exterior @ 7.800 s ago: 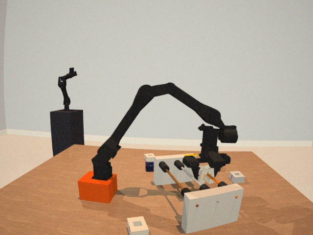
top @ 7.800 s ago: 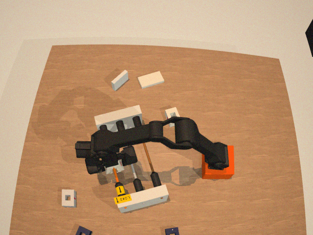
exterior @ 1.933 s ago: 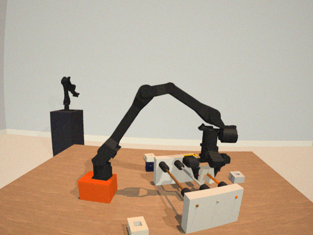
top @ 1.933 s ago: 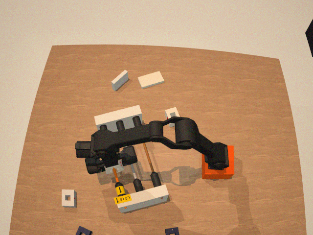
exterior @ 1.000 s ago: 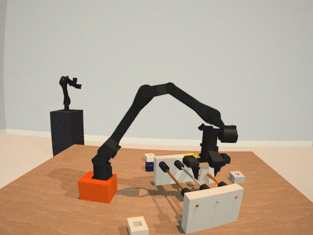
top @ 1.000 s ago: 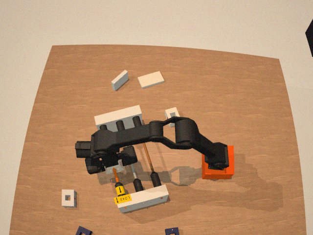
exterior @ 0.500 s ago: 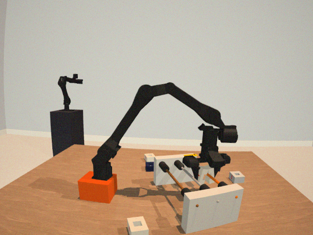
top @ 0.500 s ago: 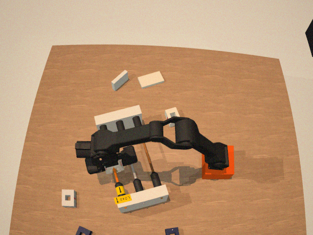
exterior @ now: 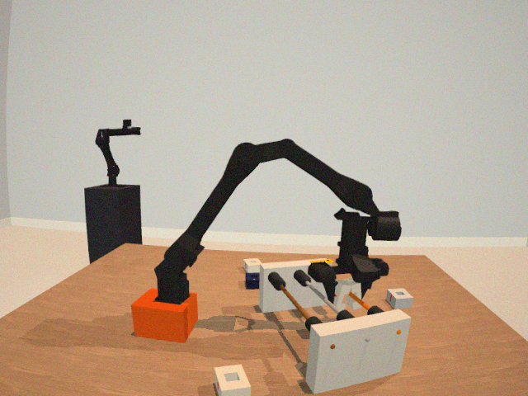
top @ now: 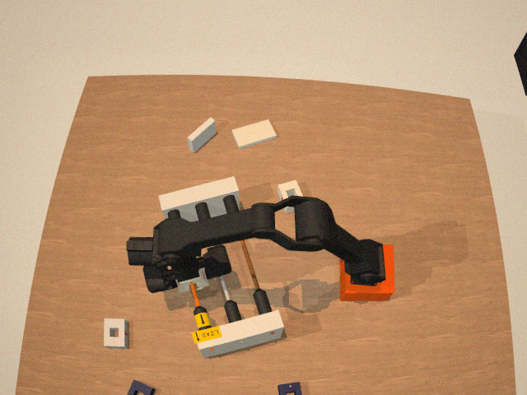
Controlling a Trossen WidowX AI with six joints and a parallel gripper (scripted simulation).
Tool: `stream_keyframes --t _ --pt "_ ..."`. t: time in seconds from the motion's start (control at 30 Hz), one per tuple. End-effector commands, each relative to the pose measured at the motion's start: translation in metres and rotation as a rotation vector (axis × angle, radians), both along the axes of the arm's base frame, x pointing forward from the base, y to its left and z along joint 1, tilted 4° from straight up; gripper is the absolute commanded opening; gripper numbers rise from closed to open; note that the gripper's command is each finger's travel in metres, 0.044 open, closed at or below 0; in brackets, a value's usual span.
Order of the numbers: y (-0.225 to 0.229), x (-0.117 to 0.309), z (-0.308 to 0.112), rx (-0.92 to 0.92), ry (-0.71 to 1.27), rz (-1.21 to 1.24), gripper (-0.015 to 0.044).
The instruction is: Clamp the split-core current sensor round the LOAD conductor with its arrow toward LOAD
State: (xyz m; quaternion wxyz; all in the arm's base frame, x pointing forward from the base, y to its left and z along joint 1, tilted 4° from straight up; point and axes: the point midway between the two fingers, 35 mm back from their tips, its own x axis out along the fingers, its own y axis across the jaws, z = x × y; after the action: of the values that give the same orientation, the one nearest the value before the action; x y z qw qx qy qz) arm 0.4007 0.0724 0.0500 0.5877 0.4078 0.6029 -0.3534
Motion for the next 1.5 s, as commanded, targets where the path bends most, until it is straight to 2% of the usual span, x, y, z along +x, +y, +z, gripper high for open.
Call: stream_keyframes --t 0.0,0.37,0.93,1.13,1.47 --pt "0.000 0.000 0.001 0.000 -0.003 0.000 0.0000" --pt "0.000 0.000 0.001 0.000 -0.003 0.000 0.0000" --pt "0.000 0.000 0.002 -0.008 0.016 0.001 0.0440" --pt "-0.002 -0.001 0.020 -0.077 0.159 0.009 0.0440" --pt "-0.002 -0.003 0.009 -0.080 0.166 0.009 0.0440"
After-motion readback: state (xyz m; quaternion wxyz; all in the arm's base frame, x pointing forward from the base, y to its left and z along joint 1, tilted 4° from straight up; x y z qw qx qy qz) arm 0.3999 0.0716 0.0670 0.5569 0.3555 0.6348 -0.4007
